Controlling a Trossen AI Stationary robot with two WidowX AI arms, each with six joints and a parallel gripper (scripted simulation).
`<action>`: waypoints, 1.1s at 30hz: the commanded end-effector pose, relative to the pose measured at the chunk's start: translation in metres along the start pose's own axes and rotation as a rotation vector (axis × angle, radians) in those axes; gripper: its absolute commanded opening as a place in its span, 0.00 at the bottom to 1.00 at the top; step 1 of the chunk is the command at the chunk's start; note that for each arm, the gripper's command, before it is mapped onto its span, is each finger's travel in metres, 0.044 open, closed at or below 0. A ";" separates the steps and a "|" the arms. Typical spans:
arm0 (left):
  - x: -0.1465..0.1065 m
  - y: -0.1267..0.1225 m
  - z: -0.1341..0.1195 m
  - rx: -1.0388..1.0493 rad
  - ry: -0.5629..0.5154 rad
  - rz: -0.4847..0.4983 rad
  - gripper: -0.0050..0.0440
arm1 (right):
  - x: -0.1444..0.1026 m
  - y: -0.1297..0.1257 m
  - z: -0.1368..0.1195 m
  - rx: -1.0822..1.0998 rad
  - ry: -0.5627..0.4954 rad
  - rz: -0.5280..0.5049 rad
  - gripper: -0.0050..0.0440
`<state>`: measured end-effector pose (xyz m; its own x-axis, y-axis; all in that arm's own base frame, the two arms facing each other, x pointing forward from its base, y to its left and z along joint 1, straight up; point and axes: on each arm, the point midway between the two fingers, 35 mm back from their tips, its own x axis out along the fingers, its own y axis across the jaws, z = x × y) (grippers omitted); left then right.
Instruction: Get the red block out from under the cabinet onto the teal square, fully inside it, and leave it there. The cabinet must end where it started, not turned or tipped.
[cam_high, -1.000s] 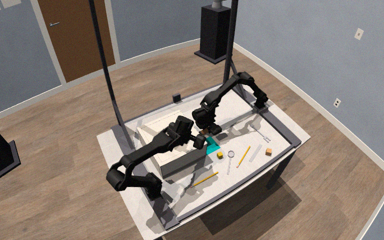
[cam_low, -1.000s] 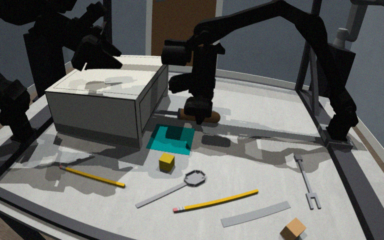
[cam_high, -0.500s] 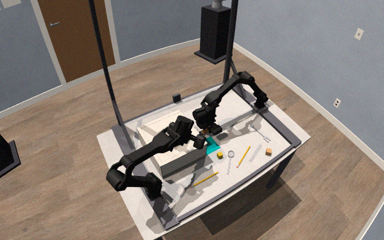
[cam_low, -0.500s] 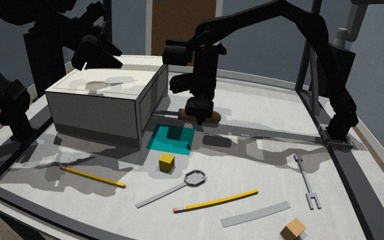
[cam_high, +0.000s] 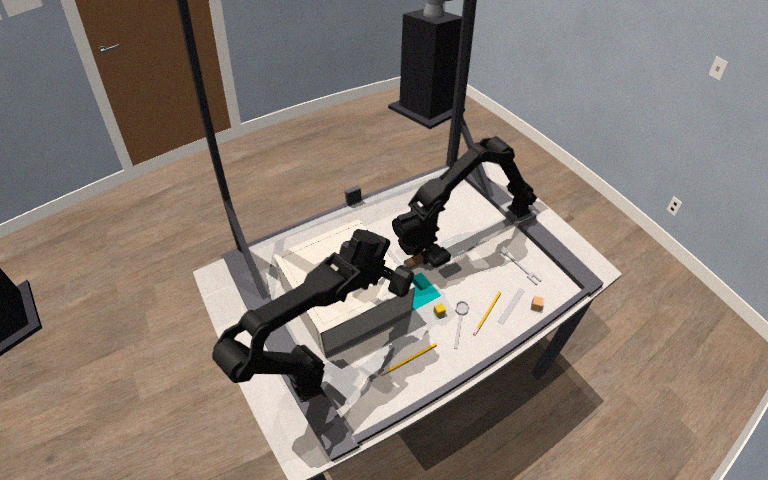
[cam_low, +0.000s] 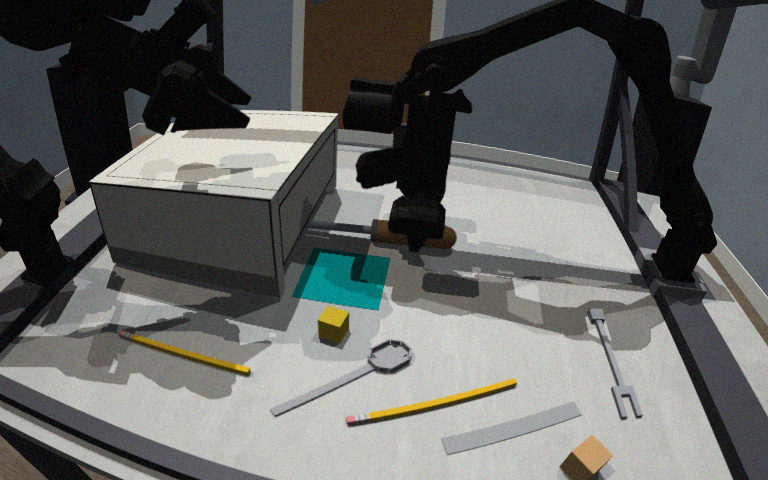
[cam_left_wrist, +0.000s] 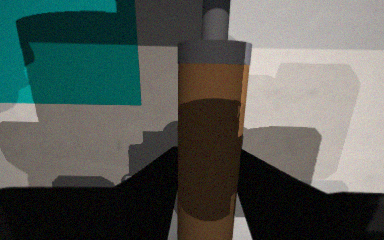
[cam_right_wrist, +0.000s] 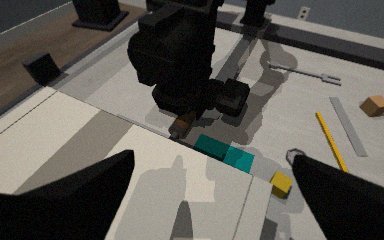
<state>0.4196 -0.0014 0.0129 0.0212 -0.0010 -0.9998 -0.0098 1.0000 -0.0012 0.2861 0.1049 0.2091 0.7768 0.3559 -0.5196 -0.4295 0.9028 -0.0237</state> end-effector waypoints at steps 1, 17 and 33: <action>-0.004 0.001 -0.013 -0.007 -0.015 0.004 0.33 | -0.005 -0.003 0.015 0.008 -0.054 -0.020 1.00; 0.004 0.001 -0.076 -0.006 -0.011 0.004 0.33 | -0.008 -0.013 0.033 0.039 -0.141 -0.079 1.00; 0.006 0.001 -0.144 -0.006 -0.007 0.004 0.33 | -0.010 -0.018 0.044 0.059 -0.191 -0.111 1.00</action>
<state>0.3040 -0.0011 0.0115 0.0730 -0.0012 -0.9973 -0.0138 0.9999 -0.0022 0.3060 0.0957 0.2390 0.8776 0.2876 -0.3835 -0.3200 0.9472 -0.0219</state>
